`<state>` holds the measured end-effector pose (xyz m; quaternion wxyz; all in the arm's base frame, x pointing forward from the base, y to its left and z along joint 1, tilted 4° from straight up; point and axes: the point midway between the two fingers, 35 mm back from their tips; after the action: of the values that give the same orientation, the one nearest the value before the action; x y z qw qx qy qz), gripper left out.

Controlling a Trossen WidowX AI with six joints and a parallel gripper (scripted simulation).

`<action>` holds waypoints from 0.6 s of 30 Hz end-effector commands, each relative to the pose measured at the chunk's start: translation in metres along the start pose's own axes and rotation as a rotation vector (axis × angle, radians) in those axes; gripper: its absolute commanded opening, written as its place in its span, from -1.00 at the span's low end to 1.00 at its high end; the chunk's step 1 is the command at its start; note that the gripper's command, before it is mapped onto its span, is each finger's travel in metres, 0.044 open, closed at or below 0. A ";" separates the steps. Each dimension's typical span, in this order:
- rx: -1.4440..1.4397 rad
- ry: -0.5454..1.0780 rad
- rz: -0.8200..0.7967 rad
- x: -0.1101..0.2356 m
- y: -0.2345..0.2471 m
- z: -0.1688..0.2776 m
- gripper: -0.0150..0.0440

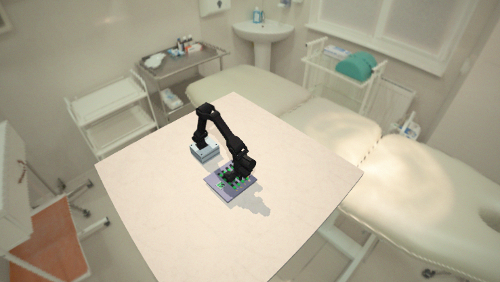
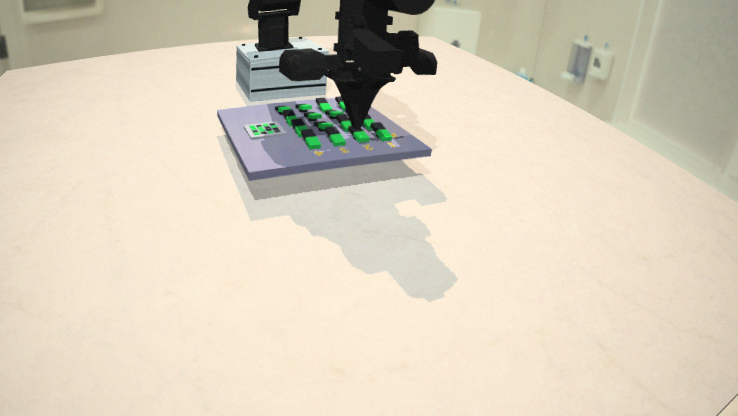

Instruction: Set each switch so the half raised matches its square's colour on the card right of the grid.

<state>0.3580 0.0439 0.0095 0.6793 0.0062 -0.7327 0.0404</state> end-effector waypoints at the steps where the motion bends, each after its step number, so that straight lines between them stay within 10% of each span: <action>1: 0.004 -0.004 0.005 -0.001 -0.001 -0.001 -0.49; 18: 0.002 0.006 0.003 0.021 0.000 -0.003 -0.49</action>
<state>0.3549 0.0433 0.0111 0.6864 0.0057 -0.7260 0.0416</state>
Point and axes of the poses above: the point midway between the two fingers, 35 mm back from their tips, its own x axis back along the fingers, its own y axis across the jaws, z = x × y, and after that the axes turned 1 degree about -x, right-handed
